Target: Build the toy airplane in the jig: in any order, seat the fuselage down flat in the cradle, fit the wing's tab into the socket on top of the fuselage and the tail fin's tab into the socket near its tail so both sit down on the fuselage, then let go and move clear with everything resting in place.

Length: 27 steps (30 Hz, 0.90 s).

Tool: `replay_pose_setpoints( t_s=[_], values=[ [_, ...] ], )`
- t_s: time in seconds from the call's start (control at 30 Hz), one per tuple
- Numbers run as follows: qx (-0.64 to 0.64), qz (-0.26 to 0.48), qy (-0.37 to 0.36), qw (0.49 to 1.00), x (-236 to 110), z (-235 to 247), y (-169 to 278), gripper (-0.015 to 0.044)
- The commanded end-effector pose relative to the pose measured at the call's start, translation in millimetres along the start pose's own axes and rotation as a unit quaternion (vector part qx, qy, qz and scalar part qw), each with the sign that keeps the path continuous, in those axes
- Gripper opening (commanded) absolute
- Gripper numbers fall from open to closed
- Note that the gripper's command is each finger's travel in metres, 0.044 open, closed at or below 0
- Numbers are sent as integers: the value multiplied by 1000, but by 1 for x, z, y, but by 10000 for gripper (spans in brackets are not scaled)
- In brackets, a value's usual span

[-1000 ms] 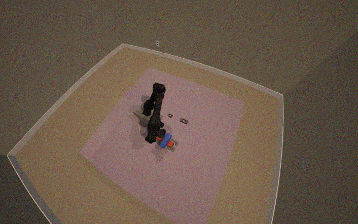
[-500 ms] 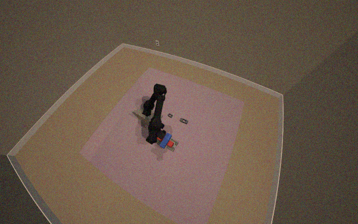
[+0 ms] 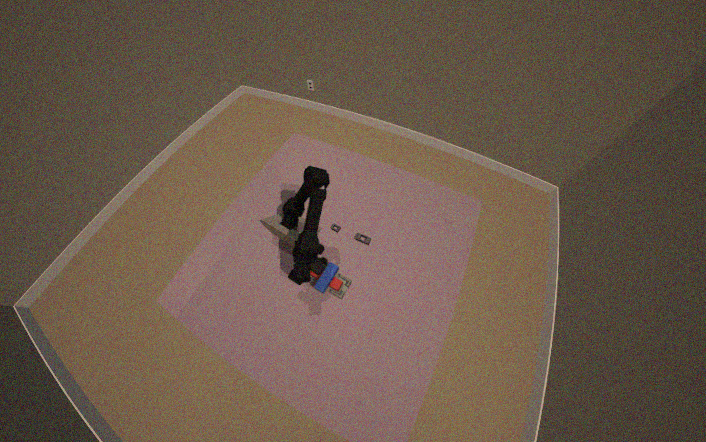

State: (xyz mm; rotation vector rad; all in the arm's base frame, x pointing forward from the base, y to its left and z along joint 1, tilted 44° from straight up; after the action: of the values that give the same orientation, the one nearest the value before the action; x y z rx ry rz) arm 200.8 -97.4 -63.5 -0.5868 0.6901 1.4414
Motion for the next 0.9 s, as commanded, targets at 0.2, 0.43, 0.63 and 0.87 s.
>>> replay_pose_setpoints(
  t_s=[0.2,0.43,0.63,0.87],
  values=[
    [0,0,0,1000,0,0,0,105],
    [0,0,0,1000,0,0,0,260],
    [0,0,0,1000,0,0,0,260],
    [2,-1,2,1000,-70,-2,-2,260]
  ],
)
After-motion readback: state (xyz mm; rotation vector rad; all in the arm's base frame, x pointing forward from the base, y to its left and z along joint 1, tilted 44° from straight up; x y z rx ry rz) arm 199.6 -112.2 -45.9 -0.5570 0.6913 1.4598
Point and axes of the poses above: the point midway between the two fingers, 35 mm back from their tips, its own x axis out along the fingers, its own z axis across the jaws, y = z × x, the point moved 2 cm from there along -x, back along the fingers, and after that the axes turned 5 degrees about x, right-handed, at the moved point
